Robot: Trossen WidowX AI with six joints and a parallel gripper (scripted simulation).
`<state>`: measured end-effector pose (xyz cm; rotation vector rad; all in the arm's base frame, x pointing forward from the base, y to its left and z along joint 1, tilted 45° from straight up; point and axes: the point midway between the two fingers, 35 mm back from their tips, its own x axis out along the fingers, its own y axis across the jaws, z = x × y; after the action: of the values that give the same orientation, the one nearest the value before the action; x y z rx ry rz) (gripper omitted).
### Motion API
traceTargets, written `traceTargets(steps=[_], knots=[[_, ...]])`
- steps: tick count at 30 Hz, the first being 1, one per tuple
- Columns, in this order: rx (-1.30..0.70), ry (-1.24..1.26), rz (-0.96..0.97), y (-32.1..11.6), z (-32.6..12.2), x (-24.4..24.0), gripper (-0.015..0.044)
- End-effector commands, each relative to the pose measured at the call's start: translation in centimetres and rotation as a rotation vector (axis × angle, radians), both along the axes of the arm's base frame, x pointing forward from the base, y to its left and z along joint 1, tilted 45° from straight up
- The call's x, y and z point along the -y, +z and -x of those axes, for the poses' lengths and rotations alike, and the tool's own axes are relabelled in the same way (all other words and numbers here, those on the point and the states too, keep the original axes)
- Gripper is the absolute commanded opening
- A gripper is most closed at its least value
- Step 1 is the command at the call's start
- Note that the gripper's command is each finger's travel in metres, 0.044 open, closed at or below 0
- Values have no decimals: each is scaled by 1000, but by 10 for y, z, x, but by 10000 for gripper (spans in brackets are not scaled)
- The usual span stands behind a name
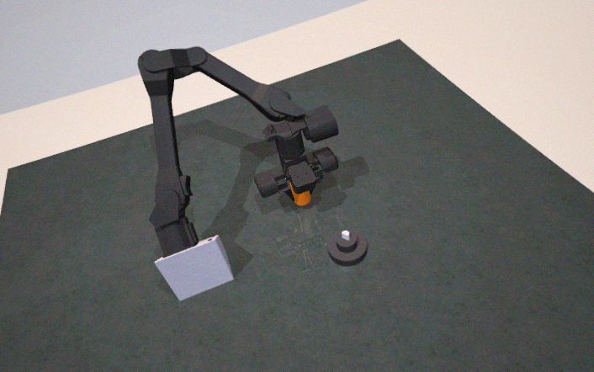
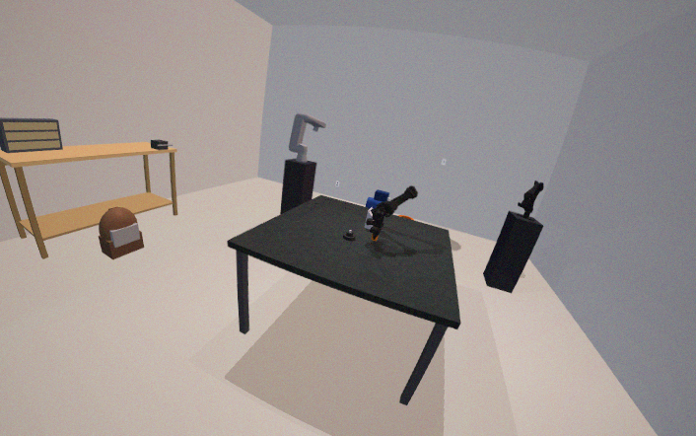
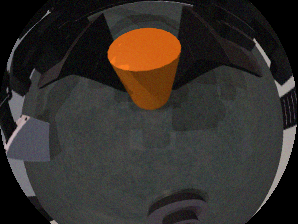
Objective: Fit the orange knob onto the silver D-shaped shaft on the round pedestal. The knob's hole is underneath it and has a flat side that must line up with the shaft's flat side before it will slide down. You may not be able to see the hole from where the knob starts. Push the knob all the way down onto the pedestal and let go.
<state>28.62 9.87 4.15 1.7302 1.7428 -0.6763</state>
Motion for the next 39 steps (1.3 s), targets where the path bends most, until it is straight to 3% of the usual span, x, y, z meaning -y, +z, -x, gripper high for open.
traceTargets(steps=[1, 10, 19, 35, 39], knots=[[-5, 1, -8, -13, 0, -13, 0], [-6, 2, -10, -18, 1, -17, 0], [-5, 7, -7, -17, 1, -16, 236], [-5, 7, -7, -17, 1, -16, 240], [-5, 4, -2, 9, -2, 13, 345]])
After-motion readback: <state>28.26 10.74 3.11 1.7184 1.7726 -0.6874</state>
